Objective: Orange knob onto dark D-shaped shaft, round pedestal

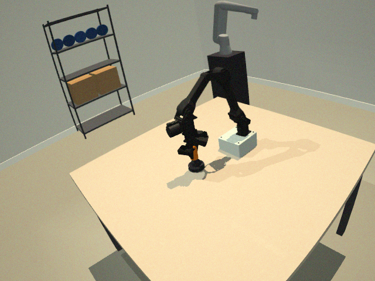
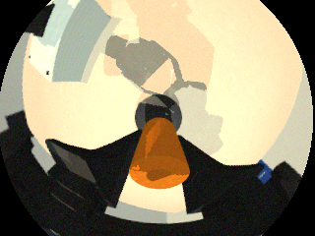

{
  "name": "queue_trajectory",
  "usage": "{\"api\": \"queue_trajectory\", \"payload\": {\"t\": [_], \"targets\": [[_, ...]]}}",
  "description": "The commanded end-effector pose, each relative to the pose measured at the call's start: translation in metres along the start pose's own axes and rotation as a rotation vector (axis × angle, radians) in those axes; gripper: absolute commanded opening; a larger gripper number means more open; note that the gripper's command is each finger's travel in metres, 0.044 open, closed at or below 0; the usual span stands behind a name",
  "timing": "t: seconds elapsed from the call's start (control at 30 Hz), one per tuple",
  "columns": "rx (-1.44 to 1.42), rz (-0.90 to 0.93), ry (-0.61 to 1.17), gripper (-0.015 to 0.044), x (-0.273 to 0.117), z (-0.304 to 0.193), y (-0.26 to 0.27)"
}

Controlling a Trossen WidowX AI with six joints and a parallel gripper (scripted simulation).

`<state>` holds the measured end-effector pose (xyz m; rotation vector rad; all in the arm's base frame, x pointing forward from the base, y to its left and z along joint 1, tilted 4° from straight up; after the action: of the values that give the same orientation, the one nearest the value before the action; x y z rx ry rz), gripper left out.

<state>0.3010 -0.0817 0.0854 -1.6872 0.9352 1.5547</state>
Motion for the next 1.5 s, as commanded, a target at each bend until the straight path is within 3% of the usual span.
{"api": "queue_trajectory", "payload": {"t": [0.0, 0.13, 1.2, 1.47], "targets": [[-0.071, -0.007, 0.005, 0.0, -0.0039, 0.0002, -0.0001], [-0.195, -0.007, 0.005, 0.0, -0.0044, 0.0023, 0.0018], [-0.195, -0.007, 0.005, 0.0, -0.0031, 0.0012, 0.0007], [-0.404, -0.006, 0.006, 0.0, -0.0047, -0.0003, -0.0004]]}}
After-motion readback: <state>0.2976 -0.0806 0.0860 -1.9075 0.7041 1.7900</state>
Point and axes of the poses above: the point midway between the two fingers, 35 mm back from their tips, its own x axis out along the fingers, its own y axis across the jaws, z = x × y, the point moved 4 cm from there along -x, back along the fingers, and after that the axes turned 12 degrees about -x, right-handed, at the moved point
